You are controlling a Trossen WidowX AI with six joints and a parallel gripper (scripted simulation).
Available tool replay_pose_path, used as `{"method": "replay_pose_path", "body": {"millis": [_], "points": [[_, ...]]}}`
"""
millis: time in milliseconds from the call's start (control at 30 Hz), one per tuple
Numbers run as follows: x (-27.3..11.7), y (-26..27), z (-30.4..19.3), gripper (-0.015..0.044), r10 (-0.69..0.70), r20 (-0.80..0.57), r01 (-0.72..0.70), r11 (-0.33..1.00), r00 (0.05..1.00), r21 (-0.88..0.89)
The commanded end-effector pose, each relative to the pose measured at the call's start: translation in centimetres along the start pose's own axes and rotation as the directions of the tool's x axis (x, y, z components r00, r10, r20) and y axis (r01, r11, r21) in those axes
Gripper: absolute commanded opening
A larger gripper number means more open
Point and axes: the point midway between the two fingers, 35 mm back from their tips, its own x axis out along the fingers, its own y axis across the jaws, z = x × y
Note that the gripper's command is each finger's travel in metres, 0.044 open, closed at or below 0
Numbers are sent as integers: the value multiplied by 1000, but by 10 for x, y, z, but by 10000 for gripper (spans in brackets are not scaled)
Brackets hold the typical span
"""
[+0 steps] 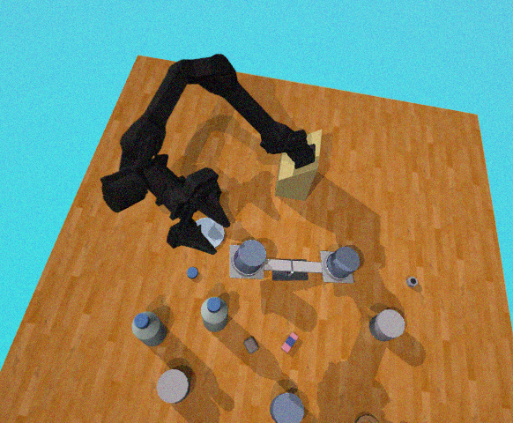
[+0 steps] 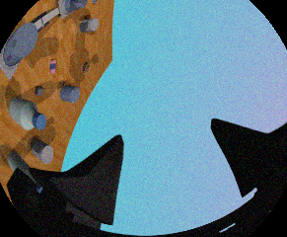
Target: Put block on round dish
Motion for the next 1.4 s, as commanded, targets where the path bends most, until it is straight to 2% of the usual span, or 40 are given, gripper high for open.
{"method": "replay_pose_path", "body": {"millis": [0, 33, 367, 700, 1000, 1367], "points": [[0, 0, 0, 426, 1, 2, -1, 1000, 1000, -4], [2, -1, 2, 440, 4, 7, -4, 1000, 1000, -15], [27, -8, 33, 440, 70, 111, -41, 969, 991, -242], [47, -14, 67, 440, 144, 207, -30, 880, 968, -474], [61, -19, 97, 440, 217, 281, 24, 752, 935, -659], [72, -23, 135, 440, 317, 352, 141, 533, 881, -834]]}}
